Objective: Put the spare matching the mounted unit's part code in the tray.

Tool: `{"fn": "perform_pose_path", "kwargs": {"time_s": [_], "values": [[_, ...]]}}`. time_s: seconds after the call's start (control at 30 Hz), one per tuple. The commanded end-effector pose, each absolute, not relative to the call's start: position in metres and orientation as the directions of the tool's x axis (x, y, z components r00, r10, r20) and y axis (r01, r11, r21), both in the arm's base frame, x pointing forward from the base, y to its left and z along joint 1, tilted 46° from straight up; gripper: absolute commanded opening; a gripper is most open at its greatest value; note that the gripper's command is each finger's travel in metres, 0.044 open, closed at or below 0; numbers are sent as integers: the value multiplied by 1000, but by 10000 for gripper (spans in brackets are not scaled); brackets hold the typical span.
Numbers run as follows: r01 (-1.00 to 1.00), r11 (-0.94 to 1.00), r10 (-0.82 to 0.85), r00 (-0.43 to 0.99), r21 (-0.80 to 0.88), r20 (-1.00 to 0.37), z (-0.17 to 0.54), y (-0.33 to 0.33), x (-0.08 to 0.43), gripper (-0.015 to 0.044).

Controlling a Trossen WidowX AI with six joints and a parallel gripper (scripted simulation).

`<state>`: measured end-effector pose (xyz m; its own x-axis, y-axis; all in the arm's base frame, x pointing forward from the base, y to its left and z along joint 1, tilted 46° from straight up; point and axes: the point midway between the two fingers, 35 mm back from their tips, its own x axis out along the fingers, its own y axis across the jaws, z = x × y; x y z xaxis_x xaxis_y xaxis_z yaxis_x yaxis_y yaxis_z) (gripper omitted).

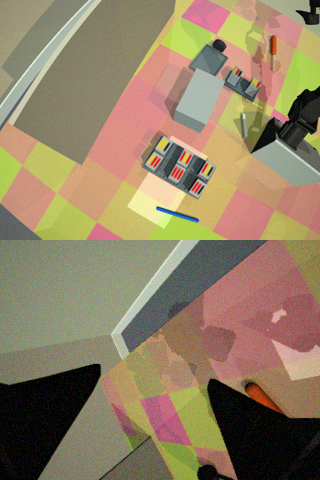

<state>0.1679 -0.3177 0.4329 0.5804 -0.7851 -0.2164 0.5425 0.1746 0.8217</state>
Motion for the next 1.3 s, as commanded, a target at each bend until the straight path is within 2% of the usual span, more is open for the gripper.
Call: {"fn": "perform_pose_path", "kwargs": {"time_s": [0.0, 0.23, 0.43, 0.67, 0.77, 0.9, 1.03, 1.13, 1.27], "values": [[618, 148, -720, 602, 772, -344, 398, -318, 209, 440], [753, 169, -517, 617, 636, -593, 319, -277, 297, 440], [815, 245, -365, 580, 526, -728, 267, -226, 346, 440], [866, 403, -291, 427, 295, -856, 209, -171, 381, 440], [843, 524, -287, 309, 122, -907, 175, -135, 394, 440], [718, 684, -332, 152, -127, -931, 133, -82, 403, 440], [479, 794, -439, 28, -374, -898, 95, -26, 401, 440], [239, 809, -549, -20, -537, -835, 71, 16, 394, 440], [-91, 716, -695, -4, -692, -719, 45, 67, 380, 440]]}}
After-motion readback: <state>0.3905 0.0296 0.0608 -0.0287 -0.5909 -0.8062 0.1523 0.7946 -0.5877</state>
